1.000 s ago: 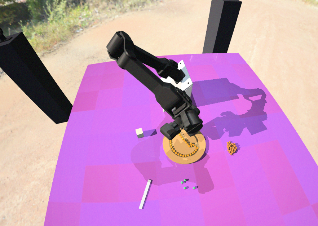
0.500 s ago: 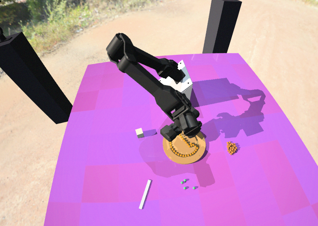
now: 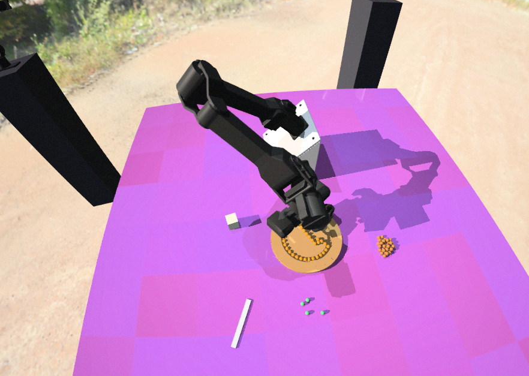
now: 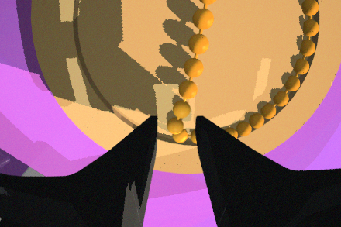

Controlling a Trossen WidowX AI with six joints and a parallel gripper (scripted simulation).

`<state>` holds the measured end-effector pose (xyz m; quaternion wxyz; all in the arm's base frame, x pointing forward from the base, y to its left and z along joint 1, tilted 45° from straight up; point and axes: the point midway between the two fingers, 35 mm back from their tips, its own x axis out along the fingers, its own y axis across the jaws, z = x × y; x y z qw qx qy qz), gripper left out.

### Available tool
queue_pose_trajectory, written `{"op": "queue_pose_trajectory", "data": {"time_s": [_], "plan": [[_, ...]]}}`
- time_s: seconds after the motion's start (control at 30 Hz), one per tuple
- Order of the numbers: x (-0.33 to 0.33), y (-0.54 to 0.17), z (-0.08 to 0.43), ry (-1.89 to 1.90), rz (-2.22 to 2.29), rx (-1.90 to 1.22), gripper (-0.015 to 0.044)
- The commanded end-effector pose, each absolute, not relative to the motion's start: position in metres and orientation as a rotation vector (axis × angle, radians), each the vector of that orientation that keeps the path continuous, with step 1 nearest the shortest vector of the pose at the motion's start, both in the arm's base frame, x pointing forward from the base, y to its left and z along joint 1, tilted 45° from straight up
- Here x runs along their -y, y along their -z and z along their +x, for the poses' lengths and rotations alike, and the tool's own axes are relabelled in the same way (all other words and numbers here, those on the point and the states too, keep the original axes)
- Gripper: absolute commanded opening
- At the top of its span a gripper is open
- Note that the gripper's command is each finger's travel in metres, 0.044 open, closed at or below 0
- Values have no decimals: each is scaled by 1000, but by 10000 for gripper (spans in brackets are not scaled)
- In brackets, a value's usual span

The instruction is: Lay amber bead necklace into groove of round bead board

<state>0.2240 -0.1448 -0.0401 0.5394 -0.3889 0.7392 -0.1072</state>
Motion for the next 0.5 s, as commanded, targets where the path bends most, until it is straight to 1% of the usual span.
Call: {"op": "queue_pose_trajectory", "data": {"time_s": [0.0,0.03,0.47], "plan": [[145,40,224,256,-924,-1756,15],[145,40,224,256,-924,-1756,0],[145,40,224,256,-924,-1756,0]]}}
